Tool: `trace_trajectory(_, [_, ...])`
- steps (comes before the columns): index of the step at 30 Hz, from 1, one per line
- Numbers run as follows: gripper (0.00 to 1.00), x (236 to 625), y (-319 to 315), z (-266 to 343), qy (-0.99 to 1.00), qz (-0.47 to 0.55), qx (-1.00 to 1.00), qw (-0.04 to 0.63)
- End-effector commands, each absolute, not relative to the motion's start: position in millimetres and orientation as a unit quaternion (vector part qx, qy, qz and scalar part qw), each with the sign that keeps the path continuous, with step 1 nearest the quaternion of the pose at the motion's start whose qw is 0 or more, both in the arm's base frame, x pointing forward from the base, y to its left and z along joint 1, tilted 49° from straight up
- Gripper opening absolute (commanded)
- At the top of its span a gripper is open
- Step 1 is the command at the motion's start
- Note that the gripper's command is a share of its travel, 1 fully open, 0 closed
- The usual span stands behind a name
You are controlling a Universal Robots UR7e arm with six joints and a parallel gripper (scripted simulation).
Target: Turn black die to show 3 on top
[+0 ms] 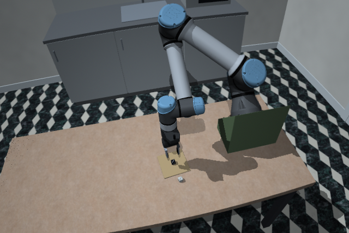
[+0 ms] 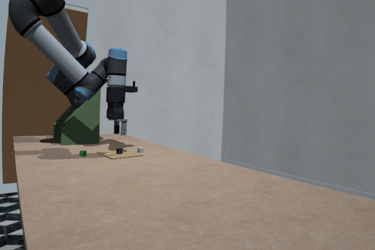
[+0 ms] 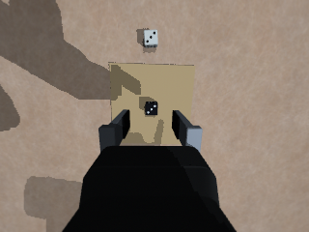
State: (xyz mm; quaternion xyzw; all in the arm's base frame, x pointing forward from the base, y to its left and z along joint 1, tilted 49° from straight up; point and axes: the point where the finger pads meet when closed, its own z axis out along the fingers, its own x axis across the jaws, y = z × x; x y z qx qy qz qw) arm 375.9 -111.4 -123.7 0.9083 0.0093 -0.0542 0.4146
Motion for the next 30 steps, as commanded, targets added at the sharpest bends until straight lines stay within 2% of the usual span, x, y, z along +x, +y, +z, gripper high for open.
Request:
trace_trajectory(1, [1.0,376.2,-111.2,-123.4,0.009,-0.054,0.908,0.415])
trace_trajectory(19, [1.0,377.4,-101.9,-115.4,0.009,-0.054,0.908,0.415])
trace_trajectory(30, [1.0,380.9,-72.3,-89.9,0.009,-0.054,0.908,0.415])
